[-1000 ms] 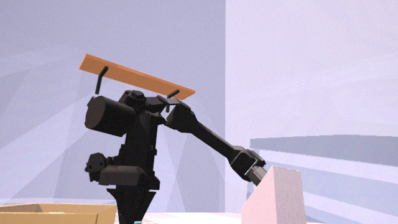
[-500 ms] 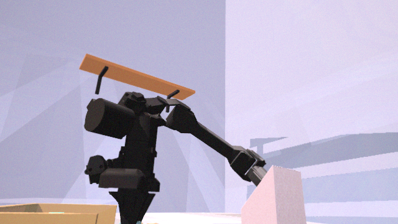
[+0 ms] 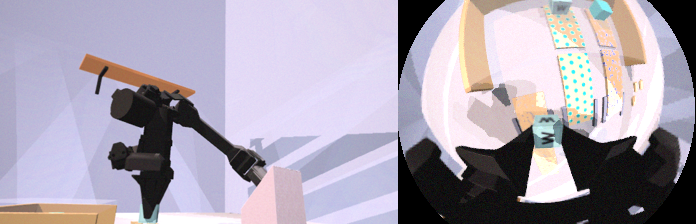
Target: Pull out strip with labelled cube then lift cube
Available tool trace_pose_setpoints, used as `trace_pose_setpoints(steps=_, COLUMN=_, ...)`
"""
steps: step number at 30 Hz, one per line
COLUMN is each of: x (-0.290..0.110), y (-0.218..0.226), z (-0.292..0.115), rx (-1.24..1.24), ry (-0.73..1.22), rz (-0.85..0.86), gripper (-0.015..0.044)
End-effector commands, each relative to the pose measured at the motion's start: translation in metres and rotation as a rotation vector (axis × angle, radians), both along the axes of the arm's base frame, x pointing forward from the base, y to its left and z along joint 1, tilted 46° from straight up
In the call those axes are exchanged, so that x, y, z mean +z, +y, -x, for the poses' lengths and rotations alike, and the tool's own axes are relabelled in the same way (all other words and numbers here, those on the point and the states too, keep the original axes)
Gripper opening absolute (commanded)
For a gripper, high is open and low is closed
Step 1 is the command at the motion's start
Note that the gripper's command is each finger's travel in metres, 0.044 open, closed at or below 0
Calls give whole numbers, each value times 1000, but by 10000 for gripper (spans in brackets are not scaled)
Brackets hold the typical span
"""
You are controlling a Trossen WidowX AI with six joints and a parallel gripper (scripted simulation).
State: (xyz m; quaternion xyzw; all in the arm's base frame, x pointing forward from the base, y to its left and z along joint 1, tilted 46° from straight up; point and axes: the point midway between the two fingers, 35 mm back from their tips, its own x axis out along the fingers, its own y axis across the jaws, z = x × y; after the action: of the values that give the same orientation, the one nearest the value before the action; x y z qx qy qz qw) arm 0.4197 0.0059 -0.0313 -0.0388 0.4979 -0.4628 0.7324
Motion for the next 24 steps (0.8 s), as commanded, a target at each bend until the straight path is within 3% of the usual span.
trace_pose_setpoints(steps=1, x=5, y=4, z=13, rx=-4, ry=2, rz=-3, gripper=0)
trace_pose_setpoints(steps=24, x=9, y=5, z=81, rx=-3, ry=8, rz=-2, gripper=0)
